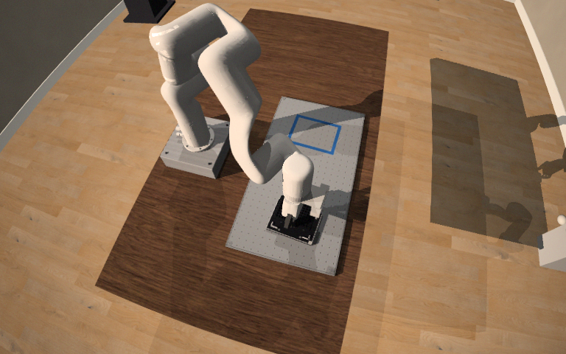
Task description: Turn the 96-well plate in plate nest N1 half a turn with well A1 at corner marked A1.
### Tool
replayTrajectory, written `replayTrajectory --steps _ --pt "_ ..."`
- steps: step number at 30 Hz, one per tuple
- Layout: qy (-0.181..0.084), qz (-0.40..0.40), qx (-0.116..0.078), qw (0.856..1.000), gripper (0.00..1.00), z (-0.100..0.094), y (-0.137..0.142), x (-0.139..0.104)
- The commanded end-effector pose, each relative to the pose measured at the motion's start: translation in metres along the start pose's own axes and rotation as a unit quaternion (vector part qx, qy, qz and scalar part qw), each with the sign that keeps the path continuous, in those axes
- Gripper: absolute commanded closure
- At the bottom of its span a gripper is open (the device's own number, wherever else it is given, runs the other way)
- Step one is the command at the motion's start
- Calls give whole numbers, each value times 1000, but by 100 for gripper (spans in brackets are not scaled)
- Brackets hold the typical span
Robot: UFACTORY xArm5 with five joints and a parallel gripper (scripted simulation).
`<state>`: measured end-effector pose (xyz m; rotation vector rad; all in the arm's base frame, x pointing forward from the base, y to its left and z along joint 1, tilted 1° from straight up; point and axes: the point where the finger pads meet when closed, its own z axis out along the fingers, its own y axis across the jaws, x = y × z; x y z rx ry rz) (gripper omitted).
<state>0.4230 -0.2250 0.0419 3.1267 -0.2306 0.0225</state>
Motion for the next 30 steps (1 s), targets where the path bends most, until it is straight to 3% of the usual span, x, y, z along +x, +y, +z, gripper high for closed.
replayTrajectory --steps 1,20,30 --pt "1 0 -3 1000 100 -12 0 1" --pt "1 0 -3 1000 100 -18 0 1" --pt "1 -23 -3 1000 100 -17 -26 -2"
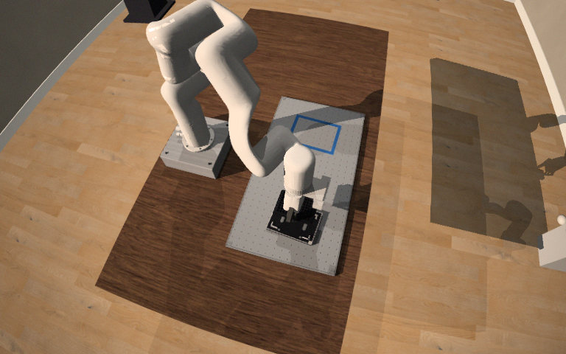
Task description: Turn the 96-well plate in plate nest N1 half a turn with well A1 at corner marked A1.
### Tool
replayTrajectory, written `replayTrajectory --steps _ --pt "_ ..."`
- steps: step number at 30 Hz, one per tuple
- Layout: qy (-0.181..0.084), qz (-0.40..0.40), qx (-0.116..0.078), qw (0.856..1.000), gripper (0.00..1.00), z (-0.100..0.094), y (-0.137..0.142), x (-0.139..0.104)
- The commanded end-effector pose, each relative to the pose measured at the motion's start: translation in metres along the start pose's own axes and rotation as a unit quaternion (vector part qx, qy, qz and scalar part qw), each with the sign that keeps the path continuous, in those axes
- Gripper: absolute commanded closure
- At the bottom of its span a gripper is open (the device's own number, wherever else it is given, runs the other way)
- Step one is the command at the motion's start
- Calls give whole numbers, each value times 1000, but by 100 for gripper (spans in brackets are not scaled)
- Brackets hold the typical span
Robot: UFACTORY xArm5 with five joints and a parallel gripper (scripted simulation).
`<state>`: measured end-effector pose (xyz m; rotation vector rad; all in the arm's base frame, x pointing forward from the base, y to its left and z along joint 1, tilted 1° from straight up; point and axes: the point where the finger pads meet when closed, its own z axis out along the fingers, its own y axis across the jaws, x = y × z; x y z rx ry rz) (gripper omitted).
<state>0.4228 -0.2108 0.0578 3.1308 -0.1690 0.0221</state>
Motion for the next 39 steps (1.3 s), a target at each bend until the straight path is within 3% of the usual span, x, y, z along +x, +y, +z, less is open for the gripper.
replayTrajectory --steps 1,39 --pt "1 -3 -4 1000 100 -1 -16 0" --pt "1 -3 -3 1000 100 3 -128 -12"
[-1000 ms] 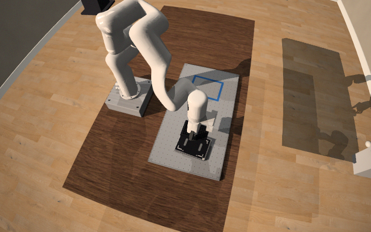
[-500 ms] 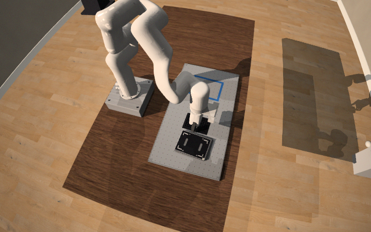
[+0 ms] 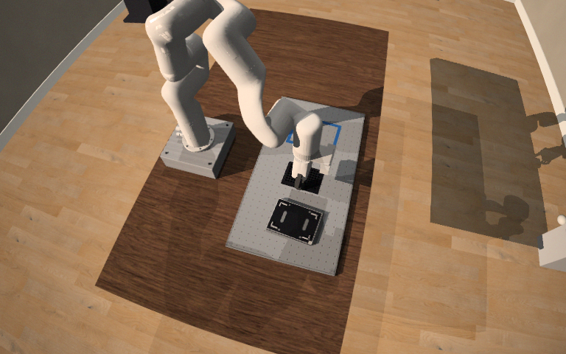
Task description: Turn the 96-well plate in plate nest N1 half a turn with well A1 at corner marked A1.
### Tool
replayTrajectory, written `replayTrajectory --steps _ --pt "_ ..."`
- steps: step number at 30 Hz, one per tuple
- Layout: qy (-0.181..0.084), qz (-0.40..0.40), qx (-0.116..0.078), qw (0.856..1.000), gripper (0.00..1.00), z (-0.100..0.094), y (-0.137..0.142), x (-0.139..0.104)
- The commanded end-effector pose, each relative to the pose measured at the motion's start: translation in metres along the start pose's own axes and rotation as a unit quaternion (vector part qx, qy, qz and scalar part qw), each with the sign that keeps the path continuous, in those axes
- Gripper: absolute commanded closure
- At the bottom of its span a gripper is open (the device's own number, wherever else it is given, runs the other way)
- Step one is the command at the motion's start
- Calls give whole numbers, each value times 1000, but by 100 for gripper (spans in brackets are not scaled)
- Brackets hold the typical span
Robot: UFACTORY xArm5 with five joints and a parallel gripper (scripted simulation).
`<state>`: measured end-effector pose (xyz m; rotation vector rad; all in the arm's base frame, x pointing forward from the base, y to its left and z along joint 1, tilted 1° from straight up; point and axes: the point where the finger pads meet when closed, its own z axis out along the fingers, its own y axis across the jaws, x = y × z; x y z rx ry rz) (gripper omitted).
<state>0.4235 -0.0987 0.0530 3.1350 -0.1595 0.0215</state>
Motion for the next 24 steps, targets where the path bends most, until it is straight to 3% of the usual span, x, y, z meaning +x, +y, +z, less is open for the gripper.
replayTrajectory --steps 1,24 --pt "1 0 -5 1000 100 -1 -20 0" --pt "1 0 -5 1000 100 2 -90 -7"
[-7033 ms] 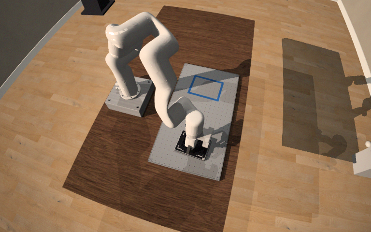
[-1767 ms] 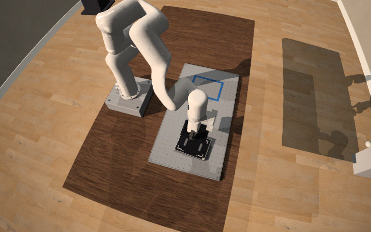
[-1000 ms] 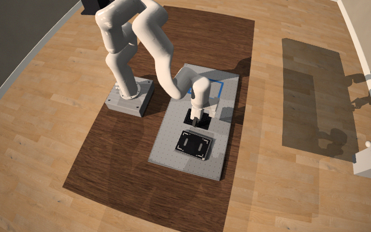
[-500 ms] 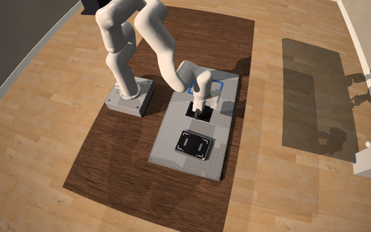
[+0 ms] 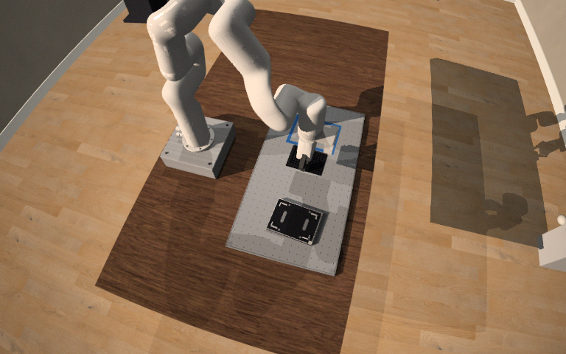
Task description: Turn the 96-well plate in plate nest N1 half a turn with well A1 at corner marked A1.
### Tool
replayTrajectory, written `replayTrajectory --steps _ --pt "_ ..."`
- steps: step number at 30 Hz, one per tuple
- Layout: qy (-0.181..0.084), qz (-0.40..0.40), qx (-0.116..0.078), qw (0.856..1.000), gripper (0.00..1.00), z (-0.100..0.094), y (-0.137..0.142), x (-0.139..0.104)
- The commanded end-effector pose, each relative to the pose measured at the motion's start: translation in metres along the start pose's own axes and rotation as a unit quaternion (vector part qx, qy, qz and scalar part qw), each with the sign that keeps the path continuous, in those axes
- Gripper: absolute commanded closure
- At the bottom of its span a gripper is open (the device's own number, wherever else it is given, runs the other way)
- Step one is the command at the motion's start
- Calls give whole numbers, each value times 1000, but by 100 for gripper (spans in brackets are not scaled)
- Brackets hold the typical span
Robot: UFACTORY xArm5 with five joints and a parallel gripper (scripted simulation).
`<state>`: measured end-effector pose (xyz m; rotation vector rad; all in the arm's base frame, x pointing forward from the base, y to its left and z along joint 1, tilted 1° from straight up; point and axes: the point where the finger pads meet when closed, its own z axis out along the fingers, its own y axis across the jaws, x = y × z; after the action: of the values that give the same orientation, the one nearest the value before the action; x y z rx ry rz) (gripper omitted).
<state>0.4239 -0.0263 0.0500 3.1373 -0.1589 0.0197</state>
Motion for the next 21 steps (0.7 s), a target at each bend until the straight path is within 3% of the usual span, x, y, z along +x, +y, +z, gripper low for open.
replayTrajectory --steps 1,21 --pt "2 0 -6 1000 100 -1 -18 0" --pt "2 0 -5 1000 100 2 -75 -5"
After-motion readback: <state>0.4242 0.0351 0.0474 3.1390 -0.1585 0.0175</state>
